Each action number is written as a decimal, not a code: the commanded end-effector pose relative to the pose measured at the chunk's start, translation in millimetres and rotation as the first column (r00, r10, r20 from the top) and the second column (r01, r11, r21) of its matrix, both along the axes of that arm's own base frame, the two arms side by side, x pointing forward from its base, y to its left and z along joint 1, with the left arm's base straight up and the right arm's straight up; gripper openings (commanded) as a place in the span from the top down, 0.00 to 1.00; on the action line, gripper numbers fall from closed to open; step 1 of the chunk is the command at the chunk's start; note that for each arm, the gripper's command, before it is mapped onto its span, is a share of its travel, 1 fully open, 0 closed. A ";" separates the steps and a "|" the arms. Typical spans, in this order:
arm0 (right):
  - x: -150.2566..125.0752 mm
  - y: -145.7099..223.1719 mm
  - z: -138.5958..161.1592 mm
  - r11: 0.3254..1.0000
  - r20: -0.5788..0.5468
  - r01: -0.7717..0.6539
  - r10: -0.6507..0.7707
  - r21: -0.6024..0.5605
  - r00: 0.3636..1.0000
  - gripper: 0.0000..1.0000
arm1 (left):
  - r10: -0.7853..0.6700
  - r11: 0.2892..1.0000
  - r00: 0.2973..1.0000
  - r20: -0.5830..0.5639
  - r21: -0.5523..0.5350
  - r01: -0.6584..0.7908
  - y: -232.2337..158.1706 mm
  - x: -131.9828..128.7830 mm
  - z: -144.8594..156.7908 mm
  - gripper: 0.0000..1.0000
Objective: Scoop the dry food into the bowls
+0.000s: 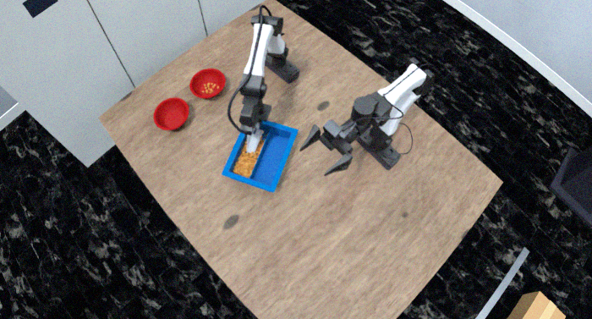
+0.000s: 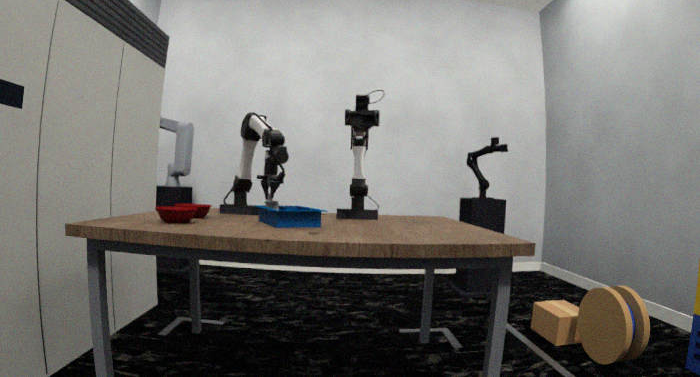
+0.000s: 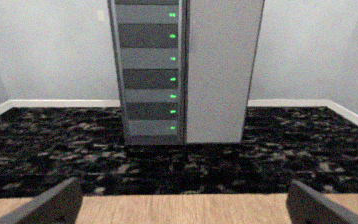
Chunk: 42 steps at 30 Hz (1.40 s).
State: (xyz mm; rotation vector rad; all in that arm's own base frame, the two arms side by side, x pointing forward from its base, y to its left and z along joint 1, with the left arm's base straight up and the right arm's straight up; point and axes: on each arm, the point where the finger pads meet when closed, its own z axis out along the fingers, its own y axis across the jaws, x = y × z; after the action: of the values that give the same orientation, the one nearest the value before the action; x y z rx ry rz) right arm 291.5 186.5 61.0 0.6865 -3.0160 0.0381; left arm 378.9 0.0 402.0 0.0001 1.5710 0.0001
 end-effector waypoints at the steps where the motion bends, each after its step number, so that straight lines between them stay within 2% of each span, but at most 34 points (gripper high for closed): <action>1: 11.9 3.3 5.1 1.000 0.026 -0.007 0.007 0.008 1.000 1.00 | 0.000 1.000 0.999 0.045 0.000 0.000 0.0 -3.9 17.3 0.00; 7: 13.7 5.3 9.8 1.000 0.038 -0.009 0.009 0.016 0.999 1.00 | 0.000 1.000 0.999 0.045 0.000 0.000 0.0 -3.9 17.3 0.00; 8: 16.2 6.5 1.7 1.000 0.026 -0.006 0.005 0.011 1.000 1.00 | 0.000 1.000 0.999 0.045 0.000 0.000 0.0 -3.9 17.3 0.00; 14: 17.7 7.1 -1.4 1.000 0.007 -0.006 0.005 0.008 1.000 1.00 | 0.000 1.000 0.999 0.045 0.000 0.000 0.0 -3.9 17.3 0.00; 19: 20.9 9.3 14.6 0.999 0.048 0.002 -0.004 0.033 0.999 1.00 | 0.000 1.000 0.999 0.045 0.000 0.000 0.0 -3.9 17.3 0.00; 20: 20.8 9.1 14.5 0.999 0.048 0.001 -0.002 0.033 0.999 1.00 | 0.000 1.000 0.999 0.045 0.000 0.000 0.0 -3.9 17.3 0.73; 36: 21.7 9.7 15.6 0.999 0.052 0.001 -0.003 0.035 0.999 1.00 | 0.000 1.000 0.999 0.045 0.000 0.000 0.0 -3.9 17.3 0.73; 37: 21.7 9.7 15.6 0.999 0.052 0.001 -0.003 0.035 0.999 1.00 | -0.017 1.000 0.999 -0.042 -0.019 0.017 -3.2 9.7 -21.1 0.73; 41: 21.7 9.7 15.6 0.999 0.052 0.001 -0.003 0.035 0.999 1.00 | -0.040 0.998 0.999 -0.023 -0.048 0.038 -6.2 12.5 -19.4 0.73; 42: 21.7 9.7 15.6 0.999 0.052 0.001 -0.003 0.035 0.999 1.00 | -0.055 0.997 0.998 0.041 -0.058 0.057 -9.8 10.0 7.4 0.73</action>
State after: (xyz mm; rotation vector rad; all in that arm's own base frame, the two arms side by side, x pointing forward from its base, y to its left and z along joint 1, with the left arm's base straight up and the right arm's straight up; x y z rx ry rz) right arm 304.4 192.9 56.1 0.6876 -3.0188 0.0368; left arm 388.8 -3.0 376.5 -0.0063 1.6252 -0.0374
